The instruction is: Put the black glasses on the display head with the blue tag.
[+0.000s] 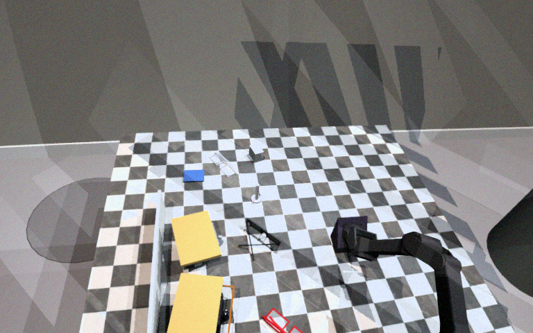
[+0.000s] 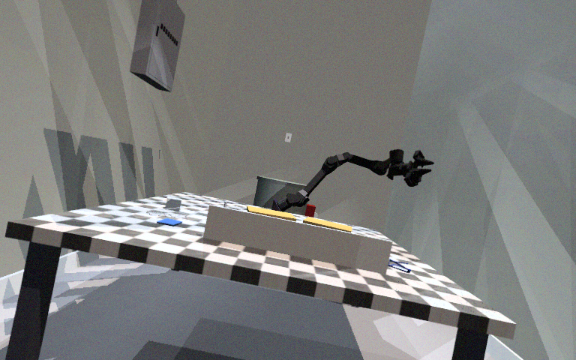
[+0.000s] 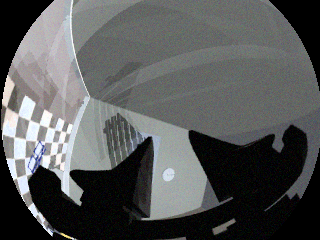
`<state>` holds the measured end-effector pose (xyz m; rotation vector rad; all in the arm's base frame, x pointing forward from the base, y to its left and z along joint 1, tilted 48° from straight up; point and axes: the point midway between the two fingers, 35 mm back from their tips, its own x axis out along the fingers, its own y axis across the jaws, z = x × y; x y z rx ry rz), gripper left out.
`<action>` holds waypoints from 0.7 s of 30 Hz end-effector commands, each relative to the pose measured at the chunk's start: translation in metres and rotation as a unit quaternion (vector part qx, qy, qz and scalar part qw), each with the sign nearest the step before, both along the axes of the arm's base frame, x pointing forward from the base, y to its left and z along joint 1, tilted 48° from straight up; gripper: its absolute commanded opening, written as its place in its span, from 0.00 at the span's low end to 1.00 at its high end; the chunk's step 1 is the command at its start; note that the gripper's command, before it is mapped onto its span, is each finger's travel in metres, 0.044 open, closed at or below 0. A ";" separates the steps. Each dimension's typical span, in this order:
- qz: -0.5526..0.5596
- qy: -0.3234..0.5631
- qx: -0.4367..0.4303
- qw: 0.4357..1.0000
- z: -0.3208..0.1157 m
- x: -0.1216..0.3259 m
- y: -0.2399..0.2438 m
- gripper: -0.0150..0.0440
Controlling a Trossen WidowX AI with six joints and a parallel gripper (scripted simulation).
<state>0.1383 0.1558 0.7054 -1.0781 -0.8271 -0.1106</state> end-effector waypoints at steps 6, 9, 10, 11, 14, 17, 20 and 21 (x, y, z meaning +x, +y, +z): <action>0.022 0.065 -0.084 0.994 -0.065 0.075 0.076 0.59; 0.029 0.104 -0.104 0.989 -0.093 0.106 0.091 0.59; 0.031 0.118 -0.110 0.986 -0.104 0.116 0.094 0.59; 0.033 0.134 -0.115 0.984 -0.114 0.127 0.097 0.59; 0.038 0.185 -0.126 0.974 -0.148 0.160 0.102 0.59; 0.041 0.241 -0.130 0.961 -0.184 0.192 0.101 0.59; 0.042 0.300 -0.126 0.945 -0.220 0.222 0.093 0.59; 0.042 0.319 -0.123 0.939 -0.232 0.231 0.090 0.59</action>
